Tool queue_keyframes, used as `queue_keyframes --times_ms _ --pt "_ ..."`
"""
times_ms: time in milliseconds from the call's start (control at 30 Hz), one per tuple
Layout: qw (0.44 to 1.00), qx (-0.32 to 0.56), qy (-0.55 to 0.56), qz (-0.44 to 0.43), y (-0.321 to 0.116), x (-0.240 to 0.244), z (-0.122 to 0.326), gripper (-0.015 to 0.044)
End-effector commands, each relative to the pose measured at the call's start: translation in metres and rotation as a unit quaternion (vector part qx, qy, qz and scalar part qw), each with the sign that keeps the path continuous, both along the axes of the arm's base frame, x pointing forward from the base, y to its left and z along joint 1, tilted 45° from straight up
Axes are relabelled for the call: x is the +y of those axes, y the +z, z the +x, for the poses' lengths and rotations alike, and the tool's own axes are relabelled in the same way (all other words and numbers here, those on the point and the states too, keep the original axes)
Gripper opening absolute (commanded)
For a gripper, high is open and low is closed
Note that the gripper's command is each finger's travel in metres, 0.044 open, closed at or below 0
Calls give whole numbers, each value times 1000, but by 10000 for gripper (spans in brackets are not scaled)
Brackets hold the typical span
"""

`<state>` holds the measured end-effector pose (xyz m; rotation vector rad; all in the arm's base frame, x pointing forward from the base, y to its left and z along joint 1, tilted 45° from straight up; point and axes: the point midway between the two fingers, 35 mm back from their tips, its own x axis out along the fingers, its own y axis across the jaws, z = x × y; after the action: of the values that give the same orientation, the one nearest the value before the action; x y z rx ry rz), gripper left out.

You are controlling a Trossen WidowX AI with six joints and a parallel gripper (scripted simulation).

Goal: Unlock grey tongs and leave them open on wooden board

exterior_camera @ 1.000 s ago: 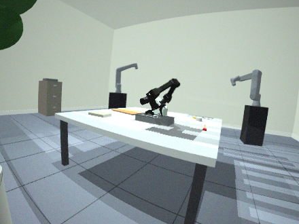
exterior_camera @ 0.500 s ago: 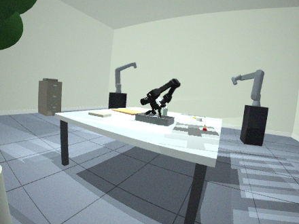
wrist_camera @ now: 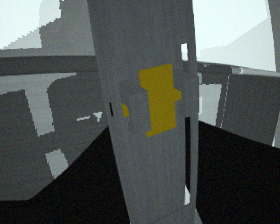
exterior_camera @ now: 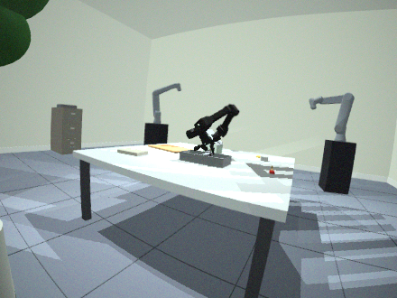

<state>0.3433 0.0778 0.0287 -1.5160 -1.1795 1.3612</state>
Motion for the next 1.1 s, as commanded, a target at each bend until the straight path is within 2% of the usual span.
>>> queue_keyframes --times_ms 0,133,567,1067 --pt "1000 -9 -8 -1 25 -29 2 -150" --pt "1000 -9 -7 3 45 -46 -2 -150" --pt "1000 -8 -5 -1 45 -46 -3 -150" --pt "991 -5 8 -133 39 -42 -16 -150"
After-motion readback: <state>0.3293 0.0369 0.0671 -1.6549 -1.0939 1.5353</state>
